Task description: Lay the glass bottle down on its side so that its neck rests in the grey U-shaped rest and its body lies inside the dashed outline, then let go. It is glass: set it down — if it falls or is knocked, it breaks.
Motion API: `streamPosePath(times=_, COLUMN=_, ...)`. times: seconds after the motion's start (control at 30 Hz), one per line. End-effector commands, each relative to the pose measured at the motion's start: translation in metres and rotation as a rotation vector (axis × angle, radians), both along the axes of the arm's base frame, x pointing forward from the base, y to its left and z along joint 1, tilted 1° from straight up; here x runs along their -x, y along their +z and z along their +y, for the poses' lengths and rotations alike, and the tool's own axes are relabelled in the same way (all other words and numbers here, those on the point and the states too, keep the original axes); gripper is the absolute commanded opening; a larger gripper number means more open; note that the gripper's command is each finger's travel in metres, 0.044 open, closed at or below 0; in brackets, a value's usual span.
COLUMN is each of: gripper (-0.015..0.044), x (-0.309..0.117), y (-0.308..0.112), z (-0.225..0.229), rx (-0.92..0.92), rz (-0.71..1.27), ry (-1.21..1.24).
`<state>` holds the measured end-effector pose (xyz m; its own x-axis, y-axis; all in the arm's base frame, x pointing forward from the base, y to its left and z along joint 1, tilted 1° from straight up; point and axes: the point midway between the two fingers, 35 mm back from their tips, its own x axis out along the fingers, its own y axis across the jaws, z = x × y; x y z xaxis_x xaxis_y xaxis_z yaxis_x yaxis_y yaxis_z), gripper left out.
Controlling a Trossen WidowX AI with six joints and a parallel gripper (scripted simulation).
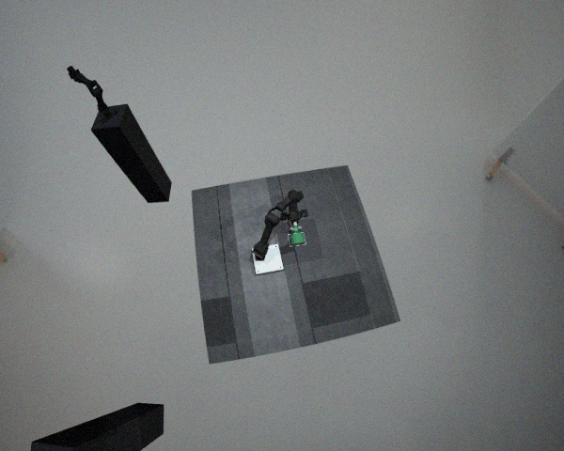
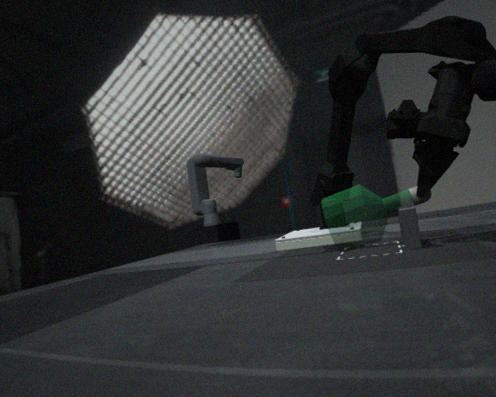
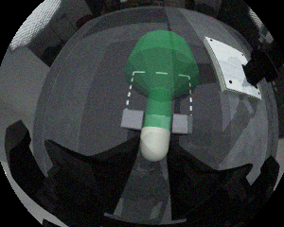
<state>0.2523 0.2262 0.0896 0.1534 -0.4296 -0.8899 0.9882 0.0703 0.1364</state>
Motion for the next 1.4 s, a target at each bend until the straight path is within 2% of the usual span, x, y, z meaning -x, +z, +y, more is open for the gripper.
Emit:
streamPosePath(times=0.0, gripper=0.0107, x=0.000, y=-0.004, z=0.001, rx=0.001, rz=0.001, ry=-0.004)
streamPosePath(times=1.37, gripper=0.0107, x=0.001, y=-0.016, z=0.004, rx=-0.015, rz=-0.011, ry=0.016)
